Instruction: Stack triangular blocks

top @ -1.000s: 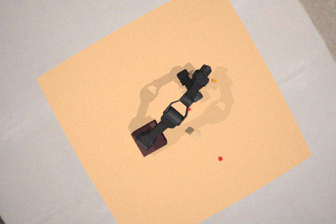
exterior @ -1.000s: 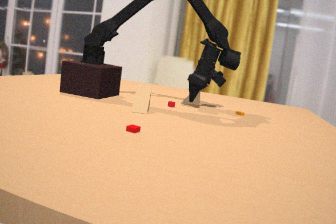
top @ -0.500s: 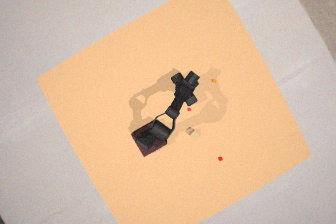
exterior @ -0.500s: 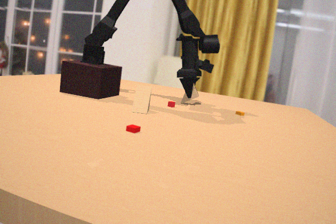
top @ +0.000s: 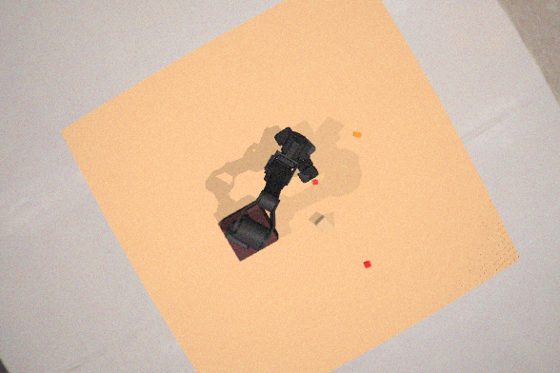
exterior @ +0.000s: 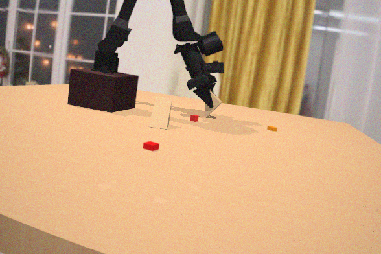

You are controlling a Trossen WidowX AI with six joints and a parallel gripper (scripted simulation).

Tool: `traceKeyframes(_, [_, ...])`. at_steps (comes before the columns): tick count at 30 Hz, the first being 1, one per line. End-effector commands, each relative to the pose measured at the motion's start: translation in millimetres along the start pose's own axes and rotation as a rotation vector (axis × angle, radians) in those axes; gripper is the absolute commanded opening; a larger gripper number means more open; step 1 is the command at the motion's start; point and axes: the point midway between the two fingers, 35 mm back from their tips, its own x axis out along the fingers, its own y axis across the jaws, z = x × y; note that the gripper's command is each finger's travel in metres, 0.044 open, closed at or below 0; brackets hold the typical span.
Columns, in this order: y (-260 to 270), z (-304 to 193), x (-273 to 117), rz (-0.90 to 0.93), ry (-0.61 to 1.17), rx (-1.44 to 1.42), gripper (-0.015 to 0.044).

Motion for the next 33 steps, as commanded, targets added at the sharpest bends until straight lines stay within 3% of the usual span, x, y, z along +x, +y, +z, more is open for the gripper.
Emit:
traceKeyframes(1, [0,-8,-5,0.002,-0.109,0.004,0.0])
traceKeyframes(13, [-1,-30,-12,0.002,-0.436,0.006,0.0])
traceKeyframes(14, [2,-20,-7,0.008,-0.327,0.008,0.0026])
traceKeyframes(29, [2,-20,-7,0.008,-0.327,0.008,0.042])
traceKeyframes(33, [2,-20,-7,0.008,-0.327,0.008,0.044])
